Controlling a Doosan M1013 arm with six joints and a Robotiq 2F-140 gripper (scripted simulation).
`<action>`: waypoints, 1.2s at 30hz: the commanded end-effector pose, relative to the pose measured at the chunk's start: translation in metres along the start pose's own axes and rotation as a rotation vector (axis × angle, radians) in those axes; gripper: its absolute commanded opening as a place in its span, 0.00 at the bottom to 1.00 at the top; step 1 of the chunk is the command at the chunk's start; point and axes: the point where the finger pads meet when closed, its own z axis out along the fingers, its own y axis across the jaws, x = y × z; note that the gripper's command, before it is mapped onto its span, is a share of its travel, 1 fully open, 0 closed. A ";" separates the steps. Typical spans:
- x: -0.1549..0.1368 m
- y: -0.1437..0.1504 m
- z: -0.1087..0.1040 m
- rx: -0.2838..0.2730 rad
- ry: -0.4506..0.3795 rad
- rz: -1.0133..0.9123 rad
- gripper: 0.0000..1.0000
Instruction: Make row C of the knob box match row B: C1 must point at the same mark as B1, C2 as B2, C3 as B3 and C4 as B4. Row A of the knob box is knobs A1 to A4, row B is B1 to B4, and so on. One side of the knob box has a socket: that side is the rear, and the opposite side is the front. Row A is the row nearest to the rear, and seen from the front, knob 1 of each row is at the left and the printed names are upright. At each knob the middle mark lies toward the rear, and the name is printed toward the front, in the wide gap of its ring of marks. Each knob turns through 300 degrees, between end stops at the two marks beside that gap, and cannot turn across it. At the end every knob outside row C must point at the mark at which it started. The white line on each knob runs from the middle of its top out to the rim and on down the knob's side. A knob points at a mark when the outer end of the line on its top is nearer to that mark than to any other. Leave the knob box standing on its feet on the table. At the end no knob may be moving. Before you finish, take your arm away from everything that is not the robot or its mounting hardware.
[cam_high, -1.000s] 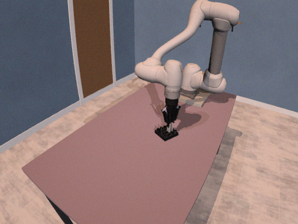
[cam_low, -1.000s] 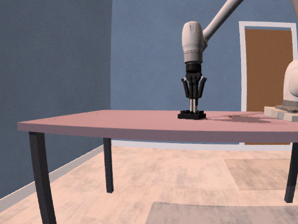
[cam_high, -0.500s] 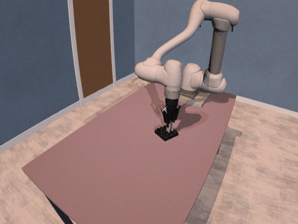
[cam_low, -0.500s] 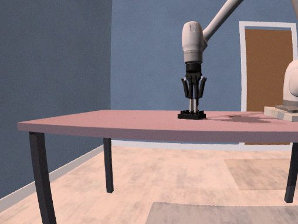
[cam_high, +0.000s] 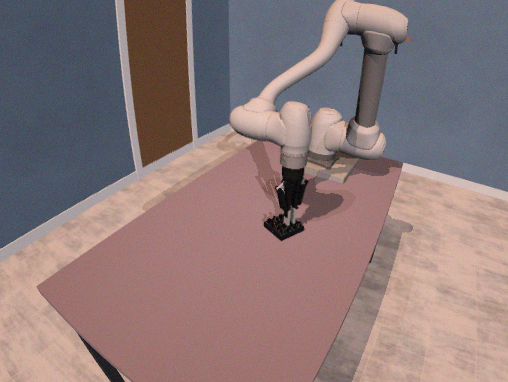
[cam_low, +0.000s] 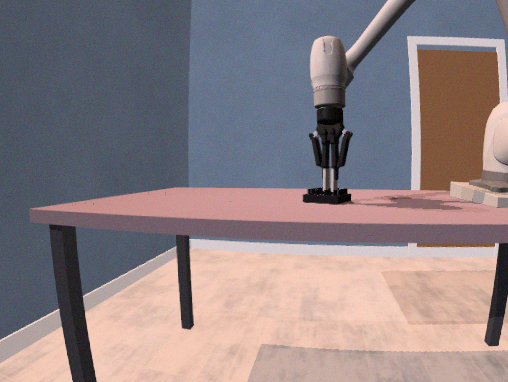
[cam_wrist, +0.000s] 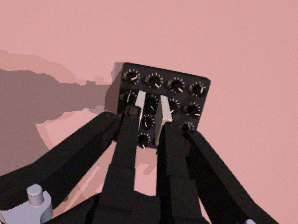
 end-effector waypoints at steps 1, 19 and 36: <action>0.000 0.000 -0.003 0.000 0.000 0.000 0.12; 0.000 0.000 -0.037 0.000 0.000 0.000 0.12; 0.000 0.000 -0.037 0.000 0.000 -0.011 0.12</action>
